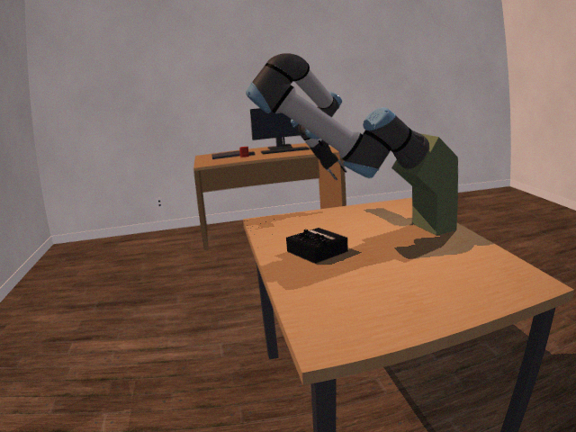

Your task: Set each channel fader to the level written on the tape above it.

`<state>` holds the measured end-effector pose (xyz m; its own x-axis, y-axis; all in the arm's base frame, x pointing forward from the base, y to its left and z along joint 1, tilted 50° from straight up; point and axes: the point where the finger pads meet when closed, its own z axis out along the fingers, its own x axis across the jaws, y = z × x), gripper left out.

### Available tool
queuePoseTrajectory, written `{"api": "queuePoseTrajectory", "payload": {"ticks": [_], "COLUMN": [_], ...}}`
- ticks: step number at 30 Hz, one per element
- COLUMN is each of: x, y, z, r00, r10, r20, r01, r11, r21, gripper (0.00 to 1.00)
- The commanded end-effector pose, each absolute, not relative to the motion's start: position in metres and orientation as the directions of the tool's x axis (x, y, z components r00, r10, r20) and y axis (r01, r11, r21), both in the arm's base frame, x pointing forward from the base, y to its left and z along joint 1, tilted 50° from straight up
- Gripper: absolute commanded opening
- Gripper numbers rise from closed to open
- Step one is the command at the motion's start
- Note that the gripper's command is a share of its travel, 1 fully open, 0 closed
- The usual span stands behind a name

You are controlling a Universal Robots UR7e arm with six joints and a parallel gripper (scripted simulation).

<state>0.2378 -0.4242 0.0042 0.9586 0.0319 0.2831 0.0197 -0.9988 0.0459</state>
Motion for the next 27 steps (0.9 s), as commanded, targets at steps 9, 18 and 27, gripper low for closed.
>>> {"api": "queuePoseTrajectory", "payload": {"ticks": [9,18,27], "x": [0.28,0.314,0.352], "y": [-0.385,-0.337,-0.25], "z": [0.06,0.107,0.167], "r00": [0.921,0.853,0.691], "r10": [0.217,0.391,0.634], "r20": [0.324,0.346,0.347], "r01": [0.181,0.325,0.512], "r11": [-0.974,-0.916,-0.768], "r21": [0.139,0.234,0.384], "gripper": [1.0,1.0,1.0]}}
